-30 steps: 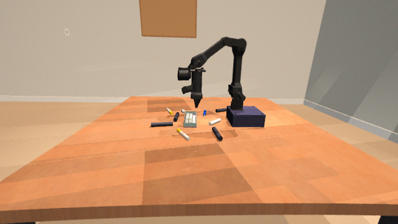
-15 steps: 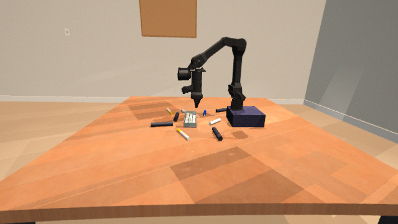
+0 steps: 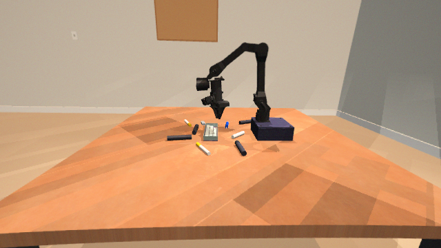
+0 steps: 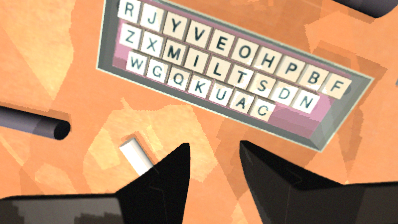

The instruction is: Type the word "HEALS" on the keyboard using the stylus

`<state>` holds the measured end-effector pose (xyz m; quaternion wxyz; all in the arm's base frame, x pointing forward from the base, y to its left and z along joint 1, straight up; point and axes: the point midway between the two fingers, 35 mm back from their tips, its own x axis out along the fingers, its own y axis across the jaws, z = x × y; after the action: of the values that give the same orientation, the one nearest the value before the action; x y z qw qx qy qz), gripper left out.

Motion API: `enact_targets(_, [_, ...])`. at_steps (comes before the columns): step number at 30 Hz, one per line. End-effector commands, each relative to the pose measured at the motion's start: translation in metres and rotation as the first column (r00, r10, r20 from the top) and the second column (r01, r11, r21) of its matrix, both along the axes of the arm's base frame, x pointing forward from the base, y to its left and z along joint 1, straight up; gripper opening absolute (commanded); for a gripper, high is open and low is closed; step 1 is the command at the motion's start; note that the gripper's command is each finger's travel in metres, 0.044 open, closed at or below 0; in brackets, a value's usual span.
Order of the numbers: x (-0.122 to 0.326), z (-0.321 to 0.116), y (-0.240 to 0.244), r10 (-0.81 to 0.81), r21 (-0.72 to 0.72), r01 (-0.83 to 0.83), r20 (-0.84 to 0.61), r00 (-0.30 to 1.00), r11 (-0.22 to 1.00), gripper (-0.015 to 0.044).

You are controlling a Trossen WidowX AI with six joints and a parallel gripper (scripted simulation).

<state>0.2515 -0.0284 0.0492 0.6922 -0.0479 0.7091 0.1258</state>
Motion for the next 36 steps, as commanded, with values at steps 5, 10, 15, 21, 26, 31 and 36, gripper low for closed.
enact_targets(5, [-0.035,-0.015,-0.068,0.515,0.179,-0.547,0.198,0.834,0.818,0.0150])
enact_targets(10, [-0.045,-0.018,-0.082,0.586,0.175,-0.642,0.284,0.759,0.747,0.0150])
enact_targets(15, [-0.056,-0.020,-0.096,0.643,0.146,-0.726,0.372,0.670,0.672,0.0150])
enact_targets(21, [-0.069,-0.022,-0.112,0.698,0.076,-0.810,0.466,0.544,0.581,0.0150])
enact_targets(26, [-0.076,-0.023,-0.119,0.743,0.007,-0.865,0.509,0.434,0.501,0.0150])
enact_targets(31, [-0.076,-0.023,-0.119,0.743,0.007,-0.866,0.509,0.434,0.501,0.0150])
enact_targets(36, [-0.076,-0.023,-0.119,0.743,0.007,-0.866,0.509,0.434,0.501,0.0150])
